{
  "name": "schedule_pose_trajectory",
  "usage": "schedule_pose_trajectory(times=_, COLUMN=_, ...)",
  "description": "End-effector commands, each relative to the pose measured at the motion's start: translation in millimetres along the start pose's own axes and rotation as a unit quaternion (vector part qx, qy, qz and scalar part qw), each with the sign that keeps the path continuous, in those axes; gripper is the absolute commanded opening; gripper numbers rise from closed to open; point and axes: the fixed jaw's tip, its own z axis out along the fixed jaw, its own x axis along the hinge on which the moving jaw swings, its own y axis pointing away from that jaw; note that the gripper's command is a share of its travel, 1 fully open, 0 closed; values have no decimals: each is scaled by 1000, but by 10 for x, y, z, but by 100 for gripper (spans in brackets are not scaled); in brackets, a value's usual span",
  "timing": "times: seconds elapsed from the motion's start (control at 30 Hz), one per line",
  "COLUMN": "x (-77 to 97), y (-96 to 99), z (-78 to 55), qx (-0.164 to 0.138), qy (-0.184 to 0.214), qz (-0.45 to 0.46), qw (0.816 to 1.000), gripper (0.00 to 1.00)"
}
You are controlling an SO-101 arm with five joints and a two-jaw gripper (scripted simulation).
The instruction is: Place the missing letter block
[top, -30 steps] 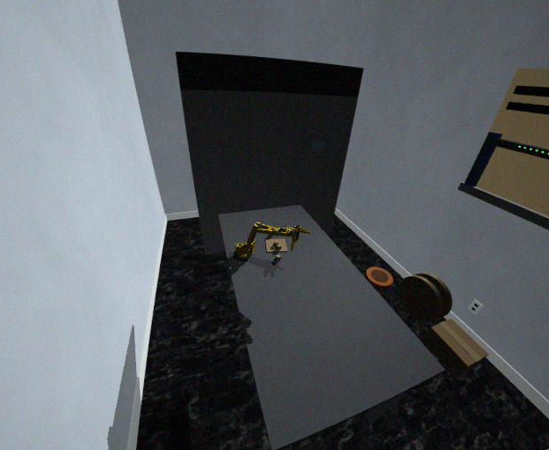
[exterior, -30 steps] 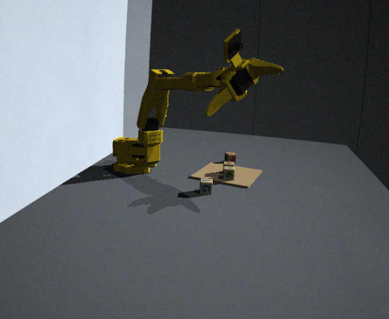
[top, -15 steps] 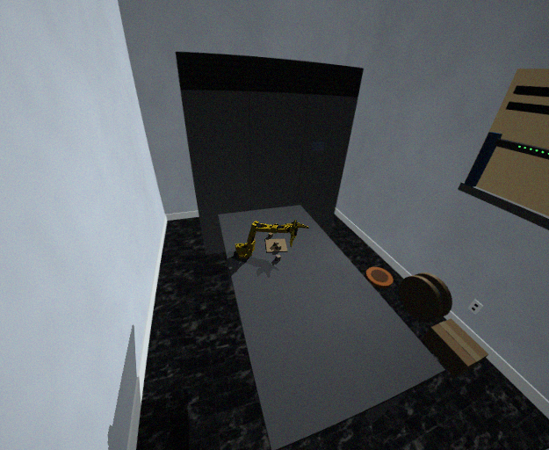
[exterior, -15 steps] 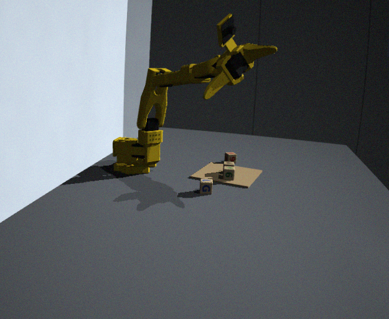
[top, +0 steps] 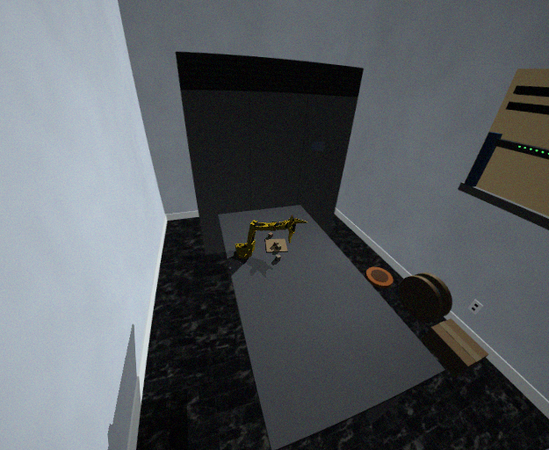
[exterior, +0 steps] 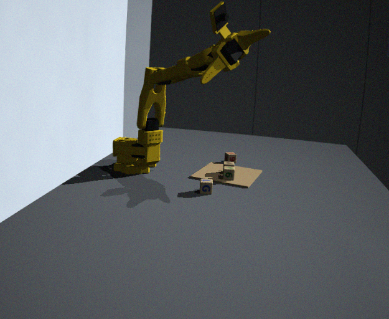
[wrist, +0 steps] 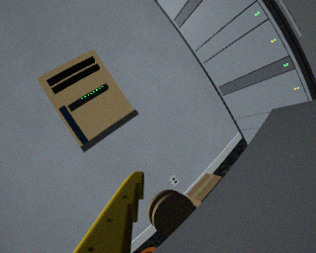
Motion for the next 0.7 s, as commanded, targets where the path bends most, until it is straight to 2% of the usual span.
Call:
schedule_pose_trajectory(times=0.0, x=-329, y=250, z=-87, qx=-37, qy=-48, qz=0, qw=998, gripper=100)
schedule_pose_trajectory(times=0.27, x=-362, y=276, z=-102, qx=-40, qy=-53, qz=0, qw=998, gripper=100)
schedule_pose_trajectory(times=0.53, x=-595, y=454, z=-219, qx=-65, qy=-85, qz=0, qw=994, gripper=100)
schedule_pose_trajectory(times=0.67, x=-629, y=480, z=-239, qx=-69, qy=-90, qz=0, qw=994, gripper=100)
